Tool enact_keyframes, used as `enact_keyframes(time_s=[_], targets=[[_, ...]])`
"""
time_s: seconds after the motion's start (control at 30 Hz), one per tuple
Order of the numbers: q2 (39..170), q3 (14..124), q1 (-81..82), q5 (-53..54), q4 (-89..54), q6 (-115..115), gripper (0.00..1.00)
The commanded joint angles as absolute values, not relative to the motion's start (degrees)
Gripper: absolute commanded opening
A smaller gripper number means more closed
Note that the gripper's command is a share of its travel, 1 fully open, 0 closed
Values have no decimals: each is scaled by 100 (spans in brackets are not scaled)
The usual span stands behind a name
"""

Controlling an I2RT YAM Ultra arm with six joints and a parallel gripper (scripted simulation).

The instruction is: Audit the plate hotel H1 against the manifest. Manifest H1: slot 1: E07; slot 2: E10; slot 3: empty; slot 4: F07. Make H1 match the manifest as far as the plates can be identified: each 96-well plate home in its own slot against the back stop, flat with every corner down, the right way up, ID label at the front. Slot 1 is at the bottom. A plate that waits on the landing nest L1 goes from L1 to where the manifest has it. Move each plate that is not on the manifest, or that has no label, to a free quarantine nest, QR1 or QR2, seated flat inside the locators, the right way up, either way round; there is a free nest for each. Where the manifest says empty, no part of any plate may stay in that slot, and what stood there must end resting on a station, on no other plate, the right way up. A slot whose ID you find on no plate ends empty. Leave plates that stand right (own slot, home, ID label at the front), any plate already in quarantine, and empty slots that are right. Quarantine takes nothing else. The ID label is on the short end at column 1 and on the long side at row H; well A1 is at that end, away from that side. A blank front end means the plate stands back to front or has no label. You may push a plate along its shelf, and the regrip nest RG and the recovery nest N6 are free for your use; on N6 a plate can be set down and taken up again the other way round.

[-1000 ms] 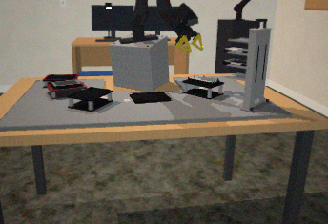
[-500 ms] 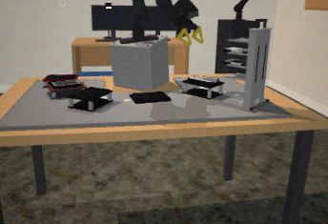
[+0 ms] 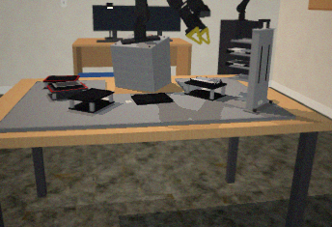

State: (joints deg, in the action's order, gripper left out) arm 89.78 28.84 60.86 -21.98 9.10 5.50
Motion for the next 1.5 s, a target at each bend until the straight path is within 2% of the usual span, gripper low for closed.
enact_keyframes(time_s=[0.0, 0.67, 1.47], targets=[[9144, 3311, 6196, -1990, 415, 97, 100], [10204, 5105, 6469, -1442, -1258, -1247, 100], [12187, 8390, 6869, -978, -4019, -3109, 100]])
